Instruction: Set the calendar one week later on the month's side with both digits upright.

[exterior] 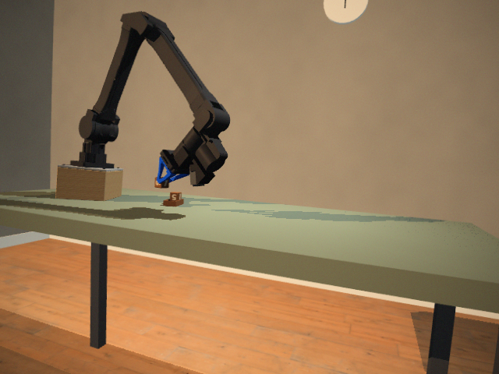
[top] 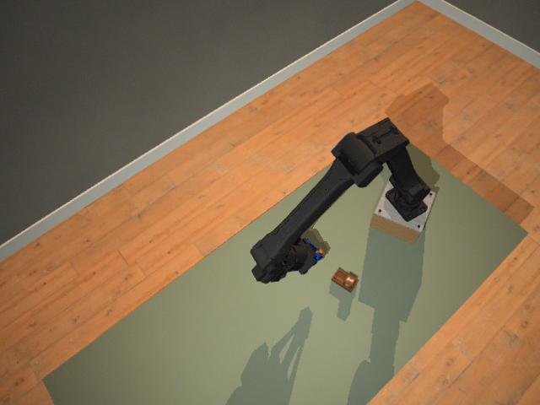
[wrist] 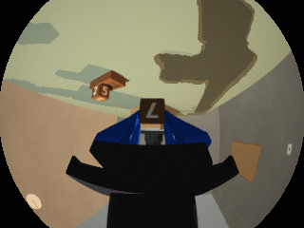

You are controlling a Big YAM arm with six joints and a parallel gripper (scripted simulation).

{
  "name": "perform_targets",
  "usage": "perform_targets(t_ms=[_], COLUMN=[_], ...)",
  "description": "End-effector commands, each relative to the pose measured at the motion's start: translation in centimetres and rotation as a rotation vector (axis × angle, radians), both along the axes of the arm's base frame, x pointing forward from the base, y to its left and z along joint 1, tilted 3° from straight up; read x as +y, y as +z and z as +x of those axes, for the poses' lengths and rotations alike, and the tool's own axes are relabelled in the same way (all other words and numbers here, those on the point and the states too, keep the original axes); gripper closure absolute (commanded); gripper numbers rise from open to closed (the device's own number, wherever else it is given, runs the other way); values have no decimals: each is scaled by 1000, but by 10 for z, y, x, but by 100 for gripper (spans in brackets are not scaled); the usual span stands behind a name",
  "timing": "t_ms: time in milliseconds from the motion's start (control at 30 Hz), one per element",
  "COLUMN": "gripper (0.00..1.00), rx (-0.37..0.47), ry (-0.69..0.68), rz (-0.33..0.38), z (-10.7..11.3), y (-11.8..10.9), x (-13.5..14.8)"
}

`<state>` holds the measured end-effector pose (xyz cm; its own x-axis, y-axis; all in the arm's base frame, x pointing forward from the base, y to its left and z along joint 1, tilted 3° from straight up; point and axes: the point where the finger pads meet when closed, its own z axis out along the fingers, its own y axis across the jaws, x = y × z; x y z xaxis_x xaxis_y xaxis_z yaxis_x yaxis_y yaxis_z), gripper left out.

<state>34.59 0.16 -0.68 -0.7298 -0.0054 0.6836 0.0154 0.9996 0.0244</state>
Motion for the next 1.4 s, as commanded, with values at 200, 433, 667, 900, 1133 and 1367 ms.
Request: perform_targets(t_ms=[200,433,667,900,1133,1367], gripper=[73,73,73,73,73,73], rx=[-33,-32,-33,-26,-20,-14], ry=[-1,-1,-1,0,0,1], rz=[4,4,3,3,3,2], z=[13,13,14,11,8,6], y=[14,13,1,-6,-13,-26], x=[-3,-3,-3,-2,-1,0])
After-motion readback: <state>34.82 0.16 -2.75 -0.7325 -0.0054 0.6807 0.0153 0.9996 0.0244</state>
